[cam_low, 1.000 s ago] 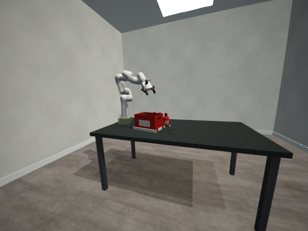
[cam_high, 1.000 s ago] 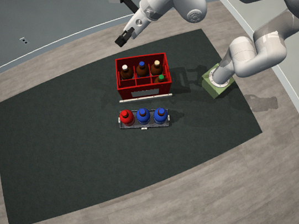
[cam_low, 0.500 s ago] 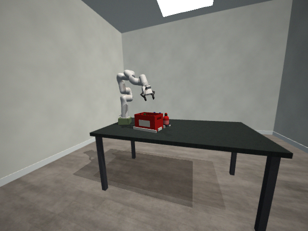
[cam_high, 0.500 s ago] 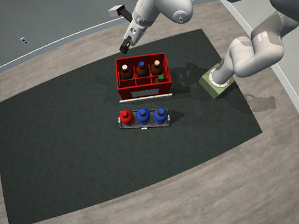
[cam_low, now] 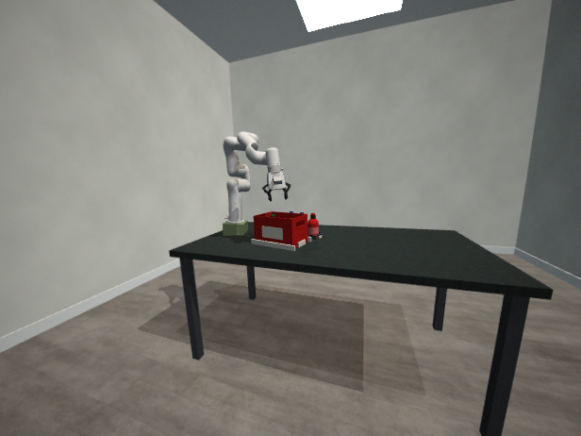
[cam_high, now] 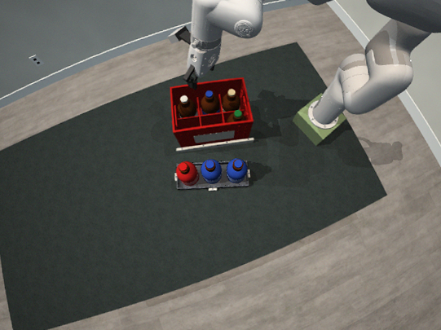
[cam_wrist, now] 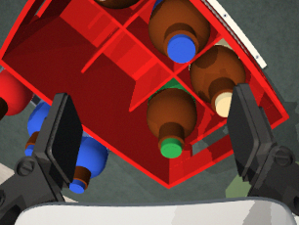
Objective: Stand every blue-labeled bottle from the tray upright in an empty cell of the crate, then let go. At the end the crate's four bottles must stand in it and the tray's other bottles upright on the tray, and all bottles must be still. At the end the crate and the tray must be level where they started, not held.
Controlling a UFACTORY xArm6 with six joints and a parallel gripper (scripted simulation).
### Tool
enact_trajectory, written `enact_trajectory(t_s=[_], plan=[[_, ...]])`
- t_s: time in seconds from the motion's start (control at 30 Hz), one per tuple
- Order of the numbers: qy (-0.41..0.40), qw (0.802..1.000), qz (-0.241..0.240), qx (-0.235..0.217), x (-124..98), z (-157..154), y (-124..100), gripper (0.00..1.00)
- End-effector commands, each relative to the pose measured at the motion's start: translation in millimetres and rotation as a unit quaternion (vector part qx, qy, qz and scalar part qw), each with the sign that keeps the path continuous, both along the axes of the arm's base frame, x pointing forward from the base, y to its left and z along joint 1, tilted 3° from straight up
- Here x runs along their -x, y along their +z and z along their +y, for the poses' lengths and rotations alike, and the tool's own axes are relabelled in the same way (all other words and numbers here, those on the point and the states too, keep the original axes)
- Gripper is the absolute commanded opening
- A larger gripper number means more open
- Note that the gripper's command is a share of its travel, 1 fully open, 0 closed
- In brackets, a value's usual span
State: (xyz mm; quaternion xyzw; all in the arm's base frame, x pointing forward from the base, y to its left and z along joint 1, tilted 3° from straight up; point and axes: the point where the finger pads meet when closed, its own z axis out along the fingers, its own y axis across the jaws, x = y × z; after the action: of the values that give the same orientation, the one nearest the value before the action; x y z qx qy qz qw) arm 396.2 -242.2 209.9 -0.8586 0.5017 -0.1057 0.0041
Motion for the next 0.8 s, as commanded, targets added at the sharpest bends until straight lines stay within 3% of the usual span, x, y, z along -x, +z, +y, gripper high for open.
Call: enact_trajectory(t_s=[0.0,0.1,0.33,0.37,0.77], plan=[[-0.016,0.998,0.044,-0.038,9.6,1.0,-23.6,1.00],[-0.024,0.996,0.063,-0.055,15.2,2.9,-34.1,1.00],[-0.025,0.996,0.066,-0.058,16.1,3.3,-35.7,1.00],[-0.025,0.996,0.066,-0.058,16.1,3.3,-35.7,0.00],[-0.025,0.996,0.066,-0.058,16.1,3.3,-35.7,0.00]])
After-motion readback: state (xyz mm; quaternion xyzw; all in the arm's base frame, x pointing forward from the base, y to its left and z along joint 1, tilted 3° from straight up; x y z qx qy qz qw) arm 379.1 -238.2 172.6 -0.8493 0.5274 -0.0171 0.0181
